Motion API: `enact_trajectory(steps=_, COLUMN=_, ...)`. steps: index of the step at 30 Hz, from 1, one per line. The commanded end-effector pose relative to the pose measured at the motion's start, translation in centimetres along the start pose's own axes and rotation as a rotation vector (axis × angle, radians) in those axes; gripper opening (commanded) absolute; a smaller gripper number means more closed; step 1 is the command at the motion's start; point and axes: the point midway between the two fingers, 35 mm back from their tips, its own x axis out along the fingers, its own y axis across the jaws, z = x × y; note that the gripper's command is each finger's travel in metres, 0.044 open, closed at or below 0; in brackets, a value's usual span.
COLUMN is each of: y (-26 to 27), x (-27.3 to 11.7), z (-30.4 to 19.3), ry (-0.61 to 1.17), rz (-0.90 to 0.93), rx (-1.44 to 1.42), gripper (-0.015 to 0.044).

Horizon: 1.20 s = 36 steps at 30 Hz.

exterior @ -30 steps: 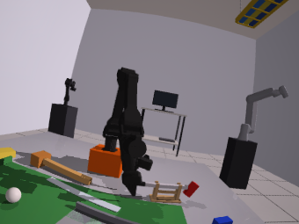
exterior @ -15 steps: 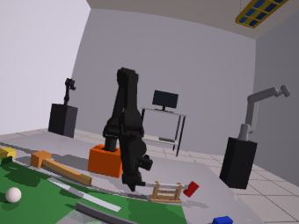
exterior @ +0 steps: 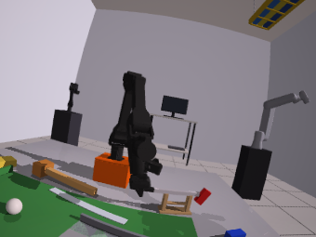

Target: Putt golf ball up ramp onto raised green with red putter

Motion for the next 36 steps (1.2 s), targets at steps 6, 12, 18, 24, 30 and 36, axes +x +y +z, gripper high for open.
enact_trajectory(steps=6, y=-0.3, x=-6.1, z=1.8, ry=-0.014, rz=-0.020, rx=-0.004, gripper=0.0000)
enact_trajectory(steps=12, y=0.0, x=-7.7, z=2.2, ry=-0.014, rz=-0.019, rx=-0.004, gripper=0.0000)
enact_trajectory(steps=18, y=-0.9, x=-7.4, z=0.2, ry=0.009, rz=-0.034, rx=0.100, gripper=0.0000)
enact_trajectory(steps=24, y=-2.0, x=-8.4, z=-2.7, ry=0.032, rz=-0.063, rx=0.284, gripper=0.0000)
enact_trajectory(steps=30, y=-2.7, x=-9.5, z=-5.8, ry=0.053, rz=-0.091, rx=0.468, gripper=0.0000)
enact_trajectory(steps=36, y=-3.0, x=-10.7, z=-9.0, ry=0.079, rz=-0.129, rx=0.630, gripper=0.0000)
